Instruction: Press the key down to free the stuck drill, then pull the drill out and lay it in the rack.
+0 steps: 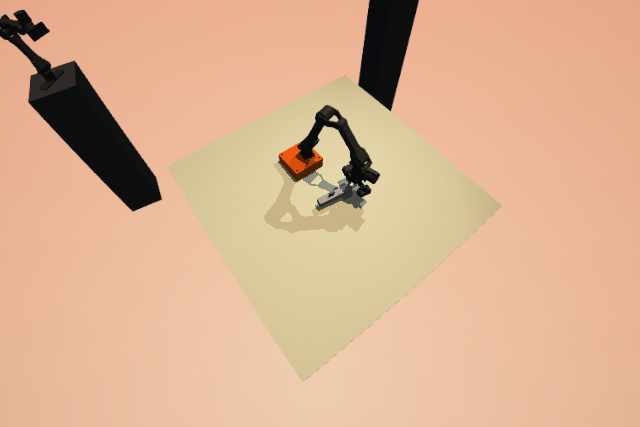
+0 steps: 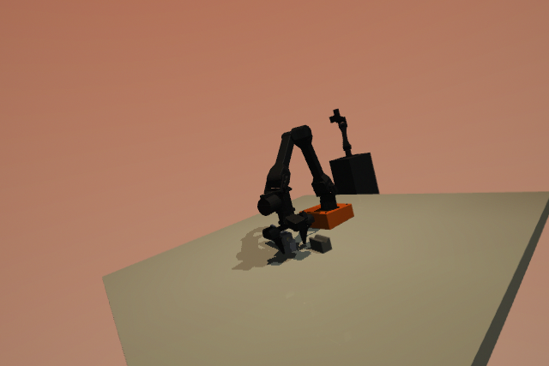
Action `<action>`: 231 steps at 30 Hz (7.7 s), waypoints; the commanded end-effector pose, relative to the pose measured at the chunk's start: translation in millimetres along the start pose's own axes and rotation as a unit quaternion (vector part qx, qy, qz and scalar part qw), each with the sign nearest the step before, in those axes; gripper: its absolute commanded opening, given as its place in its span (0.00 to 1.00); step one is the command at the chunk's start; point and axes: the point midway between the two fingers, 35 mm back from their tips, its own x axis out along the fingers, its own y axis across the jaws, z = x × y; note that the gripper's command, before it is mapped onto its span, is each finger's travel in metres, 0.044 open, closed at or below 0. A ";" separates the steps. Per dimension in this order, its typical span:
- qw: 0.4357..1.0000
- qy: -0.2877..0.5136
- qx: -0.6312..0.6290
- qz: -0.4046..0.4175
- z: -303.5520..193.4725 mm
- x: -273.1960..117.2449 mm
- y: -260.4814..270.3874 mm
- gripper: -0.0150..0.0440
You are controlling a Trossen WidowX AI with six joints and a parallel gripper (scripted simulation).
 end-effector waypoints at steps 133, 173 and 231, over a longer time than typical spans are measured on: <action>1.000 0.000 -0.003 0.001 24.5 0.6 0.9 0.25; 1.000 -0.002 -0.003 0.001 71.4 -3.2 -0.2 0.25; 1.000 -0.003 -0.003 0.001 87.9 -28.0 2.9 0.25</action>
